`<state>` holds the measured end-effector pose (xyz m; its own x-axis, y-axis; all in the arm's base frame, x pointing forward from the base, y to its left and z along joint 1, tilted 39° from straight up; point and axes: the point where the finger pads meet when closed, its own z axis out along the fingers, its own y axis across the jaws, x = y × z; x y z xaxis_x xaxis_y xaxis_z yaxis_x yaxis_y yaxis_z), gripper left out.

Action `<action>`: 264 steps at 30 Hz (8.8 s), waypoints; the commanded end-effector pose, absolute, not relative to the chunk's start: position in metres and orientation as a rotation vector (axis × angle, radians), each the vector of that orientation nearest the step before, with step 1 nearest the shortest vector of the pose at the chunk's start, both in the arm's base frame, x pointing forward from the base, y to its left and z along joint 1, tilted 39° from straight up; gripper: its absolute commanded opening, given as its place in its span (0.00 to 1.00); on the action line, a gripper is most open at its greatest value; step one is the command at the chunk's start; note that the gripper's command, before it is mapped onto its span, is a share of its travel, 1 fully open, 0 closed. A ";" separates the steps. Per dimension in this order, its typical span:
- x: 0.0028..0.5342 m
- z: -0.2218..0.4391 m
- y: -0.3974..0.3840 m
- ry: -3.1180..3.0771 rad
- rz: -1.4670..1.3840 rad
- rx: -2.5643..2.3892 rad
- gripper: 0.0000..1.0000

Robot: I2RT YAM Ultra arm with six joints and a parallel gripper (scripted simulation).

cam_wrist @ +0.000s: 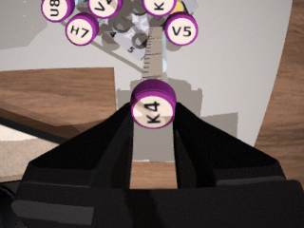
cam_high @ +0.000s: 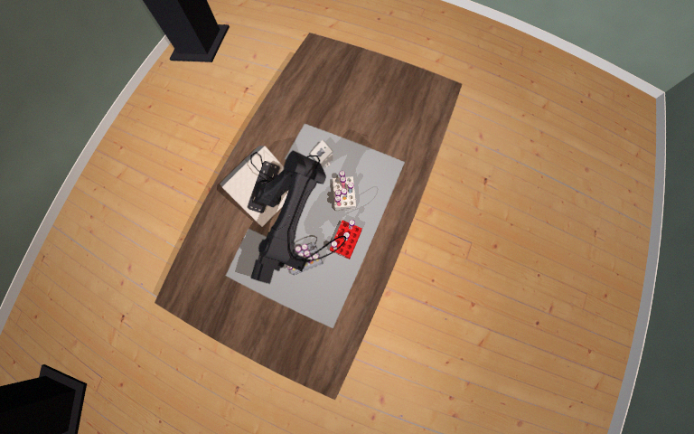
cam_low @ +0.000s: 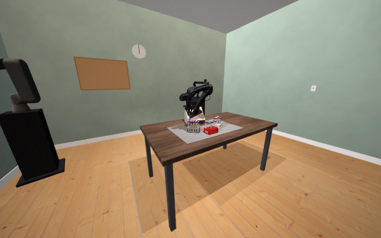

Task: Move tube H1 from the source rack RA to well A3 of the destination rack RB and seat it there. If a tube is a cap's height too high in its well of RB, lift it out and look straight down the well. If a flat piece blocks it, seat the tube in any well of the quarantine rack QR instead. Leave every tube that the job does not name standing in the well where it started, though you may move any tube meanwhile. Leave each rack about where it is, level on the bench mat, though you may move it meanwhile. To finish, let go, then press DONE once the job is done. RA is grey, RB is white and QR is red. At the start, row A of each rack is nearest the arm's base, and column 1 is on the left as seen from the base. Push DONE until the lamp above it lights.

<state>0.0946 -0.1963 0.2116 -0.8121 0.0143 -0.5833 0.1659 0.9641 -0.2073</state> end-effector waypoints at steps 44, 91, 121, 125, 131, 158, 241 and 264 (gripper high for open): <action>0.101 0.206 -0.198 2.492 -0.362 0.123 0.00; 0.110 0.204 -0.205 2.481 -0.391 0.114 0.00; 0.117 0.193 -0.211 2.482 -0.386 0.122 0.00; 0.118 0.185 -0.209 2.492 -0.362 0.124 0.00; 0.120 0.196 -0.217 2.479 -0.402 0.111 0.00; 0.126 0.173 -0.220 2.496 -0.347 0.130 0.00; 0.133 0.164 -0.223 2.493 -0.355 0.131 0.30; 0.111 0.207 -0.206 2.480 -0.391 0.121 0.30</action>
